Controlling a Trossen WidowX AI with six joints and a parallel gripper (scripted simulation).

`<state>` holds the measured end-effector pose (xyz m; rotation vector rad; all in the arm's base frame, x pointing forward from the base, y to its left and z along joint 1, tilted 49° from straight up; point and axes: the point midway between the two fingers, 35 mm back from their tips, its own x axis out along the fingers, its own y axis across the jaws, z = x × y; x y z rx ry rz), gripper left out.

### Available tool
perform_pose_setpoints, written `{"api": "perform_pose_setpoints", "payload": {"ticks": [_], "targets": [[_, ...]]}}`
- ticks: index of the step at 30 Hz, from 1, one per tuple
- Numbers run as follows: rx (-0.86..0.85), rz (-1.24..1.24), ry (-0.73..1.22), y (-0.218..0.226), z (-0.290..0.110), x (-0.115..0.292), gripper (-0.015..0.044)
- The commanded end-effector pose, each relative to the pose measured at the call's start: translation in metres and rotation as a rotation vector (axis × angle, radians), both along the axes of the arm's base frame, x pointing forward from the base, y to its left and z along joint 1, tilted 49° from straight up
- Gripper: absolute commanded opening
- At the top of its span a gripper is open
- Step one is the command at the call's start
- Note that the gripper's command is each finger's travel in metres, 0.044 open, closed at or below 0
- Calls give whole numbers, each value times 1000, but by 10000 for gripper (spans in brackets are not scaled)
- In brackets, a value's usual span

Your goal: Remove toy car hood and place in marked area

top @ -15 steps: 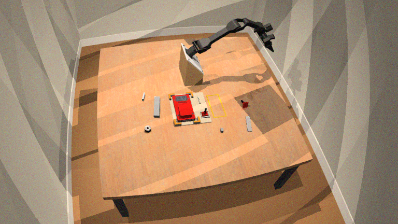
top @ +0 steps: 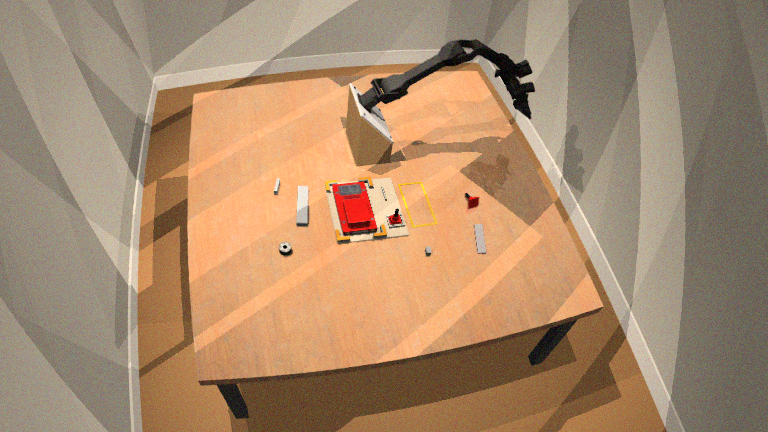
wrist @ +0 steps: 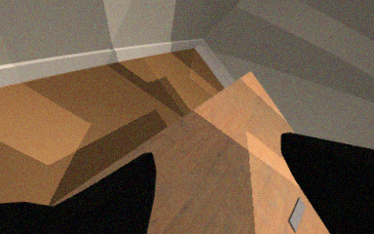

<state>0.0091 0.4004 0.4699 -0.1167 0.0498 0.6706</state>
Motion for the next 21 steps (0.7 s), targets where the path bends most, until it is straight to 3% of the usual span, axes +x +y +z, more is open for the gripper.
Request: {"api": "perform_pose_setpoints", "payload": {"ticks": [1, 2, 21], "targets": [[-105, -15, -11, 23, -32, 29, 420], [-123, -19, -9, 26, -38, 37, 440], [-472, -70, 117, 42, -158, 189, 440]]}}
